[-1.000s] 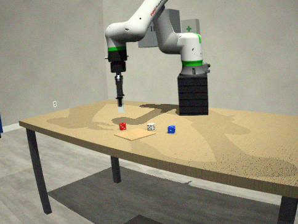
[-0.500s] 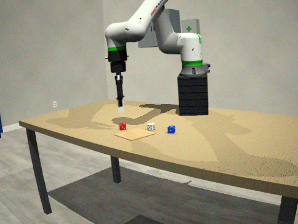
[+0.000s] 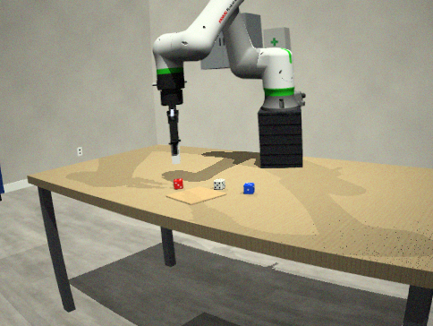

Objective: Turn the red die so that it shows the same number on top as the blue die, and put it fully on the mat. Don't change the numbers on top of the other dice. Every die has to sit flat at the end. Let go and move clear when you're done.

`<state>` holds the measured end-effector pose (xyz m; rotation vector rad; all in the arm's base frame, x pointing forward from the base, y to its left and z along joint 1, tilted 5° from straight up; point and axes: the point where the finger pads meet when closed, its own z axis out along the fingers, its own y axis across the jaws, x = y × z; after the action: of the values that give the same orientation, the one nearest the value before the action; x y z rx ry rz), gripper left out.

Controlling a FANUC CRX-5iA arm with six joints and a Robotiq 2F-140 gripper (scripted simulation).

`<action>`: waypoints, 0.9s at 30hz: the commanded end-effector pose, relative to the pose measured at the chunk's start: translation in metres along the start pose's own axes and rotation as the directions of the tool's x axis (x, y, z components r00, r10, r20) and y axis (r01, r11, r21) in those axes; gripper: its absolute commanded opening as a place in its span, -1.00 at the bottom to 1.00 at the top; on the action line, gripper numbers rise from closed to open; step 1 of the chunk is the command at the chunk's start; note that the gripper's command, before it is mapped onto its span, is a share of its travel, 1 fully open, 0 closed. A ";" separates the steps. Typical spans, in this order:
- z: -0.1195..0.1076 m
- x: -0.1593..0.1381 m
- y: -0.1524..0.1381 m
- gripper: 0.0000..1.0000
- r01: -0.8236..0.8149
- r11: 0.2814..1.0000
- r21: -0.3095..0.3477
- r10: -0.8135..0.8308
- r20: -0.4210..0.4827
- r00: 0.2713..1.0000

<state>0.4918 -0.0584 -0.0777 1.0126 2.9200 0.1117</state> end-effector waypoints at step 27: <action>0.023 0.000 0.000 -0.44 0.000 1.000 0.000 0.000 0.001 1.000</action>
<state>0.4931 -0.0571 -0.0969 1.0132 2.9198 0.1109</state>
